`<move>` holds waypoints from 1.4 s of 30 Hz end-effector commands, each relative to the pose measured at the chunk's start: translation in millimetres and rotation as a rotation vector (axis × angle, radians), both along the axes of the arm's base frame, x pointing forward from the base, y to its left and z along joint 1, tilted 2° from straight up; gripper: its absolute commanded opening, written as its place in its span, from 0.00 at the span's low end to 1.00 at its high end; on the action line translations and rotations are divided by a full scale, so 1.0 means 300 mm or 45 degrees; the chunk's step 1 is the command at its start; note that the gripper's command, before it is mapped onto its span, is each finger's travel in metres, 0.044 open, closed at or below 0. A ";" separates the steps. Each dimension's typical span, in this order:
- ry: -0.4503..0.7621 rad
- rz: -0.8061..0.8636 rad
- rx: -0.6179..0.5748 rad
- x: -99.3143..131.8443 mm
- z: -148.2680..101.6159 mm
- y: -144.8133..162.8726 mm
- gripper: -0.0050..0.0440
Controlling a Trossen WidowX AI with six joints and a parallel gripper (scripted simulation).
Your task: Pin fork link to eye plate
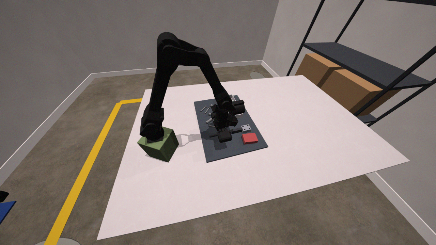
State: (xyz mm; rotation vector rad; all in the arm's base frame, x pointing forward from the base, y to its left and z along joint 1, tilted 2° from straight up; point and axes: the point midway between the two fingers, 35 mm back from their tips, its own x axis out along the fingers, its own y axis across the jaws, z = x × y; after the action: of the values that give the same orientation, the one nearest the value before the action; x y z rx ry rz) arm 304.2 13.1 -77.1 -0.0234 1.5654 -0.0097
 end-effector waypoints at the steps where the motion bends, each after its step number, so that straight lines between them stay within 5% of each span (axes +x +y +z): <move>1: -0.025 -0.015 0.006 0.025 -0.003 0.004 0.35; 42: -0.028 -0.017 0.006 0.008 -0.001 0.001 0.35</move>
State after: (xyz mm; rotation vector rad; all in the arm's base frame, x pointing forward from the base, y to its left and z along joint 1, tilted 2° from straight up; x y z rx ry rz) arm 304.1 13.1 -77.1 -0.0209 1.5661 -0.0123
